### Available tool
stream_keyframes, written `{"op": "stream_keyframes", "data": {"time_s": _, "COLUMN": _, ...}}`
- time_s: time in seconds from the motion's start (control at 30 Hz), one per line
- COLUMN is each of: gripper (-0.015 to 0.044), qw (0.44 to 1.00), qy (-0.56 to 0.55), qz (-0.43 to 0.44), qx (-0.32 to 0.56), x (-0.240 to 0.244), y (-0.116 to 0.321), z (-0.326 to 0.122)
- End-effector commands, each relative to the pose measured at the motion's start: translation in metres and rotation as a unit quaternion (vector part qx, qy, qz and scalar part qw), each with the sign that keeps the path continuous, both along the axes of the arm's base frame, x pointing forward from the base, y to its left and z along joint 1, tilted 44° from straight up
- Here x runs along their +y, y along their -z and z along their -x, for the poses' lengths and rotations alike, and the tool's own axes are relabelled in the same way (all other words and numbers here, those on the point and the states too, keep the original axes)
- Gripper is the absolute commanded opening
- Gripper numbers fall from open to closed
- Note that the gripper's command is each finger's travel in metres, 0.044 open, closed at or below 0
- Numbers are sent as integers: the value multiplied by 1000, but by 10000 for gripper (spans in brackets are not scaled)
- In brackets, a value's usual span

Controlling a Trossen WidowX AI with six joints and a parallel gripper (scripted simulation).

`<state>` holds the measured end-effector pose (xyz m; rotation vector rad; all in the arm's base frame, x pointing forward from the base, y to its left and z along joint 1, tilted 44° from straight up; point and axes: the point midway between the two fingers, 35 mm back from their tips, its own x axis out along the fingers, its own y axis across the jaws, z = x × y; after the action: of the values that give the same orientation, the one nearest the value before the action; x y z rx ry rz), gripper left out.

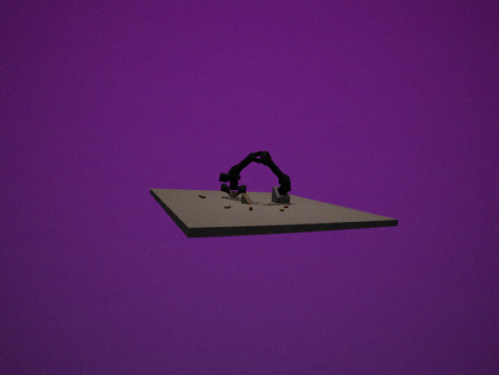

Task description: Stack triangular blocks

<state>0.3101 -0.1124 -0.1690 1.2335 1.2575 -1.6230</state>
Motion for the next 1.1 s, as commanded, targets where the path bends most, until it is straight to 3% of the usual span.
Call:
{"op": "stream_keyframes", "data": {"time_s": 0.0, "gripper": 0, "qw": 1000, "qy": 0, "qz": 1, "qx": -2, "x": -10, "y": -9, "z": -3}}
{"op": "stream_keyframes", "data": {"time_s": 0.57, "gripper": 0, "qw": 1000, "qy": 0, "qz": 3, "qx": -1, "x": -67, "y": -69, "z": -3}}
{"op": "stream_keyframes", "data": {"time_s": 0.8, "gripper": 0, "qw": 1000, "qy": 0, "qz": 3, "qx": -1, "x": -69, "y": -72, "z": -2}}
{"op": "stream_keyframes", "data": {"time_s": 1.07, "gripper": 0, "qw": 994, "qy": 109, "qz": -9, "qx": 3, "x": -68, "y": -66, "z": 0}}
